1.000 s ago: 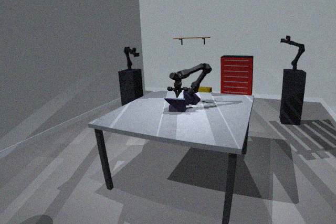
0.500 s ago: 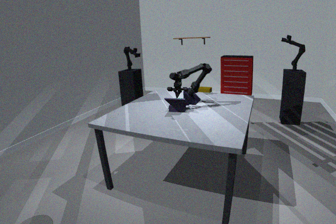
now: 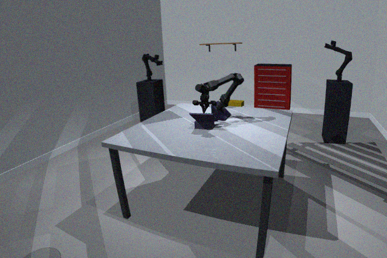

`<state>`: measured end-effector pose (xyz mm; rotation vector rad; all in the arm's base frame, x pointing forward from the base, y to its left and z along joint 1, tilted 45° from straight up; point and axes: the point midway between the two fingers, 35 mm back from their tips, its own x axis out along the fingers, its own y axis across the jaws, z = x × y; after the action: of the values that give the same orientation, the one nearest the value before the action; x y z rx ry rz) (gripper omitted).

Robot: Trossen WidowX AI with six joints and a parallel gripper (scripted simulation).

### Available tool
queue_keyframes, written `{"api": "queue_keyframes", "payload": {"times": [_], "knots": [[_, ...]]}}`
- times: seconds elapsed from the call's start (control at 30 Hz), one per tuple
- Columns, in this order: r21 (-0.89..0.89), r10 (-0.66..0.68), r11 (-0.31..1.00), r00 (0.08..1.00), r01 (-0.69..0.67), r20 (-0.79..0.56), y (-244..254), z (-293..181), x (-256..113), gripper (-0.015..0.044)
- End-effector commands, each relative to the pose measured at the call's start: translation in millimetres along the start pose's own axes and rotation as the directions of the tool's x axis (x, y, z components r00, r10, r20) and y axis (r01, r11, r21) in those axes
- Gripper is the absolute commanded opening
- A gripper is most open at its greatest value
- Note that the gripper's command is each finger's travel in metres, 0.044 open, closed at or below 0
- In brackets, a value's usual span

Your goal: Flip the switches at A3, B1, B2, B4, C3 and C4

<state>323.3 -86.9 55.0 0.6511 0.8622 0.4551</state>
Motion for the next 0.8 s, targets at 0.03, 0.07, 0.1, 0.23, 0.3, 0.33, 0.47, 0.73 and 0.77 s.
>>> {"api": "queue_keyframes", "payload": {"times": [0.03, 0.07, 0.1, 0.23, 0.3, 0.33, 0.47, 0.73, 0.77], "knots": [[0.005, -0.003, 1.000, 1.000, 0.003, -0.002, -0.7, -0.8, 1.0, 0.0000], [0.005, -0.003, 1.000, 1.000, 0.003, -0.002, -0.7, -0.8, 1.2, 0.0000], [0.001, -0.001, 1.000, 1.000, 0.001, 0.000, -0.4, -0.2, -2.2, 0.0000], [0.005, -0.007, 1.000, 1.000, 0.007, 0.015, -2.5, -2.9, -53.1, 0.0000], [0.006, -0.006, 1.000, 1.000, 0.006, 0.021, -1.4, -3.7, -63.9, 0.0000], [0.006, -0.006, 1.000, 1.000, 0.006, 0.021, -1.4, -3.7, -63.9, 0.0000], [0.007, -0.006, 1.000, 1.000, 0.005, 0.021, 5.0, -8.4, -64.1, 0.0000], [0.010, -0.004, 1.000, 1.000, 0.004, 0.019, 43.0, -43.5, -62.7, 0.0000], [0.010, -0.004, 1.000, 1.000, 0.004, 0.018, 42.9, -43.4, -60.7, 0.0000]]}}
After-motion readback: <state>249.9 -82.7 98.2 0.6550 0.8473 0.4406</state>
